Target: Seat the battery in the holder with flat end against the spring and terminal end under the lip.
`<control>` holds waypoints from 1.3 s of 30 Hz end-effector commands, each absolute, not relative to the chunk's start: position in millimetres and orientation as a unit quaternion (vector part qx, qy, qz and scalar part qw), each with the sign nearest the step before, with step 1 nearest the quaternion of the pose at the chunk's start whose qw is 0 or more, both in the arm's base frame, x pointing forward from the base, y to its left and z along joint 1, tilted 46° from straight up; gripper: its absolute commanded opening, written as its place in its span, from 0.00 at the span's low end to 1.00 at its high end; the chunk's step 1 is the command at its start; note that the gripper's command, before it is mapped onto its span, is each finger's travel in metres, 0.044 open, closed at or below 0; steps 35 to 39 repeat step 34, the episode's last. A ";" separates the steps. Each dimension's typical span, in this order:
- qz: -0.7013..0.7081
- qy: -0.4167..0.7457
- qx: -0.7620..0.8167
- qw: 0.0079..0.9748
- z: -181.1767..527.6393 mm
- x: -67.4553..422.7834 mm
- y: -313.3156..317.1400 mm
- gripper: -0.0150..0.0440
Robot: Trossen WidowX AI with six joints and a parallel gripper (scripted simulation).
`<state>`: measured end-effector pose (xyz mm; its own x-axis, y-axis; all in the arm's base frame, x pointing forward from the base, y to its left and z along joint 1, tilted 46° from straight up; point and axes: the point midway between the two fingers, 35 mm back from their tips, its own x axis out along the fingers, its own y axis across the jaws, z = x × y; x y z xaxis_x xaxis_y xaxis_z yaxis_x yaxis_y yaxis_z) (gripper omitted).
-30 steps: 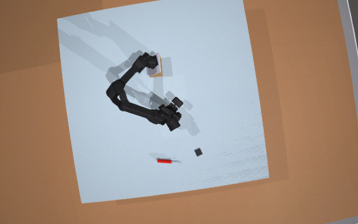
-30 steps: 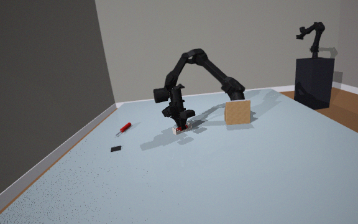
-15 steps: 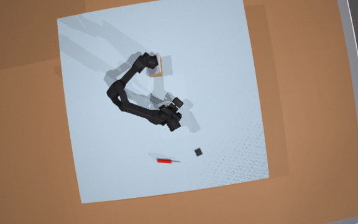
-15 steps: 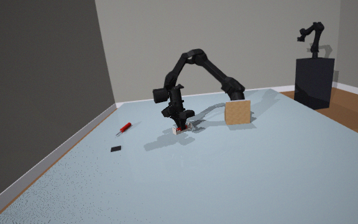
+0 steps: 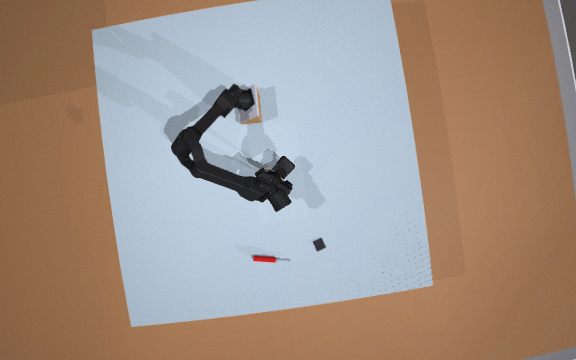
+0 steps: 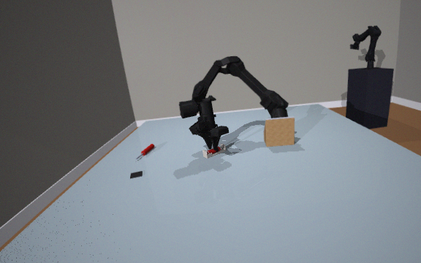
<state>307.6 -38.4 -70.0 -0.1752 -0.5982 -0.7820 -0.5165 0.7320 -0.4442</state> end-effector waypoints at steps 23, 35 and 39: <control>-0.038 0.766 -0.360 0.532 -18.5 318.9 13.4 1.00; -0.038 0.766 -0.360 0.532 -18.5 318.9 13.4 1.00; -0.038 0.766 -0.360 0.532 -18.5 318.9 13.4 1.00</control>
